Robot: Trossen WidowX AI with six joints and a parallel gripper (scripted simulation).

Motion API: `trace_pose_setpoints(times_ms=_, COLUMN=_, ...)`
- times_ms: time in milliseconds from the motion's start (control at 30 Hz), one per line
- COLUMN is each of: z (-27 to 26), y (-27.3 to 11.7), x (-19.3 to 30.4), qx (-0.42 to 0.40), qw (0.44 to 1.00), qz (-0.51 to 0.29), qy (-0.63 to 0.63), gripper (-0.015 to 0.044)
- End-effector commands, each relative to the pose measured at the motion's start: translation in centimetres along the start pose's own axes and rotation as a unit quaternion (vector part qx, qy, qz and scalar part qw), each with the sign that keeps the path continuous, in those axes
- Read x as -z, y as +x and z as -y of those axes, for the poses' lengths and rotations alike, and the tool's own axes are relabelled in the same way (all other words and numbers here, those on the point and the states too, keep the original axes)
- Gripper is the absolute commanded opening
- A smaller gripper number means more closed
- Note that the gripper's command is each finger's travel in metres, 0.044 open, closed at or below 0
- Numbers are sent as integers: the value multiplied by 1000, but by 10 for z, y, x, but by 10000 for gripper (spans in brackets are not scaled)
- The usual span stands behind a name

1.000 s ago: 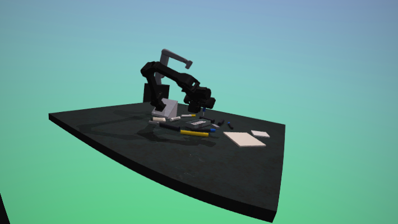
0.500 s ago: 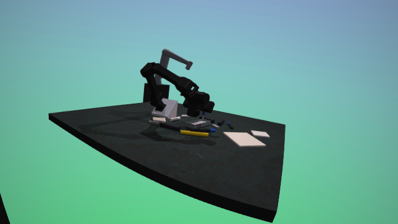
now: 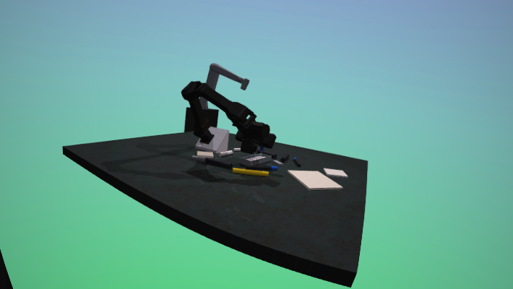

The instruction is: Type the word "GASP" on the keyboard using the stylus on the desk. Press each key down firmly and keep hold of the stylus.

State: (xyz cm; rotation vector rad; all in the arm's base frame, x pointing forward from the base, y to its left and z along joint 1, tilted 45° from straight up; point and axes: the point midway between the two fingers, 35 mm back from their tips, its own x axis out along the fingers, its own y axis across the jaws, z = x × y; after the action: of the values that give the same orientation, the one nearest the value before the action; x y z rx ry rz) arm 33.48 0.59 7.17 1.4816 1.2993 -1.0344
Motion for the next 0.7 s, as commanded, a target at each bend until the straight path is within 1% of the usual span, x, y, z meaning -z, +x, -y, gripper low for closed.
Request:
trace_pose_setpoints(times_ms=0, z=0, y=1, x=0, qx=0, qw=1000, qz=-2, qy=-2, gripper=81)
trace_pose_setpoints(times_ms=667, z=0, y=7, x=-10, qx=0, qw=1000, qz=-2, qy=-2, gripper=81)
